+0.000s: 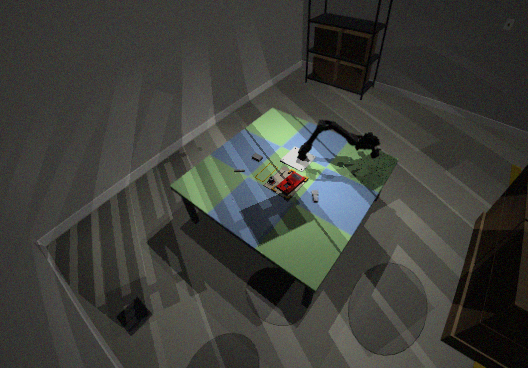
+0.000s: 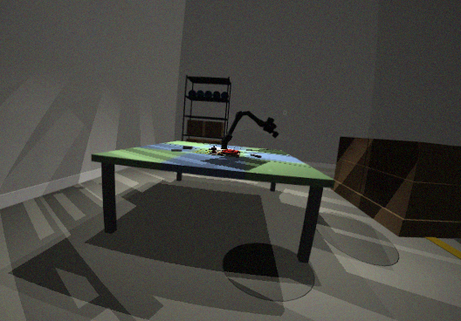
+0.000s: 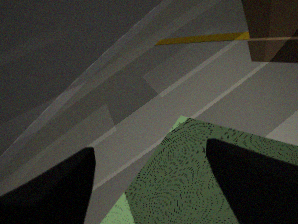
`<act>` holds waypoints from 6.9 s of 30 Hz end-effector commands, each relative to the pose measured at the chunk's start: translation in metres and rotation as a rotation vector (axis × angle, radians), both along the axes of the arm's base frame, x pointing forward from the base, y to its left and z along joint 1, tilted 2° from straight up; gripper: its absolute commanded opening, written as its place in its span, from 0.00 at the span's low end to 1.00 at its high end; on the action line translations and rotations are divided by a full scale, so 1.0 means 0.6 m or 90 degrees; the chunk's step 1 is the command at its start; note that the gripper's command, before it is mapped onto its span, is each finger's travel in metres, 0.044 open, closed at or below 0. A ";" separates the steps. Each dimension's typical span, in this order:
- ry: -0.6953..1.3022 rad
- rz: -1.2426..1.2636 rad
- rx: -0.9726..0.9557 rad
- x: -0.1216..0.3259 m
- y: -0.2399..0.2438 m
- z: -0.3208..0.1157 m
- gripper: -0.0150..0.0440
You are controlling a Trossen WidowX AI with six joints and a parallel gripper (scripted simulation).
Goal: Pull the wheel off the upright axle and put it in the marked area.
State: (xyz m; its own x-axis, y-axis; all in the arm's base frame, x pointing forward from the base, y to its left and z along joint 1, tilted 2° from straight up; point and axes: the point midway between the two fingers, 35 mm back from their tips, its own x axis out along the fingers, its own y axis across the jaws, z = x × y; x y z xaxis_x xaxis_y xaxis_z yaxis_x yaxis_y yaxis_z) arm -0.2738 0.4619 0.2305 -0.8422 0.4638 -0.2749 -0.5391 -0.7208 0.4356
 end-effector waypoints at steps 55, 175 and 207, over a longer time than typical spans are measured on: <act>-0.088 -1.082 -0.799 1.087 -0.622 -0.144 0.76; -0.002 -1.127 -0.945 1.064 -0.795 -0.223 0.25; -0.003 -1.127 -0.945 1.063 -0.796 -0.205 0.25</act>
State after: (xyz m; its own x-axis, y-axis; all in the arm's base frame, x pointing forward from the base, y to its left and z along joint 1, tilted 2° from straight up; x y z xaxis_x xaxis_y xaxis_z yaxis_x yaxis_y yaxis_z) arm 0.3637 -0.0152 0.1051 0.0204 0.0326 -0.9993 -0.0573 0.9979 0.0313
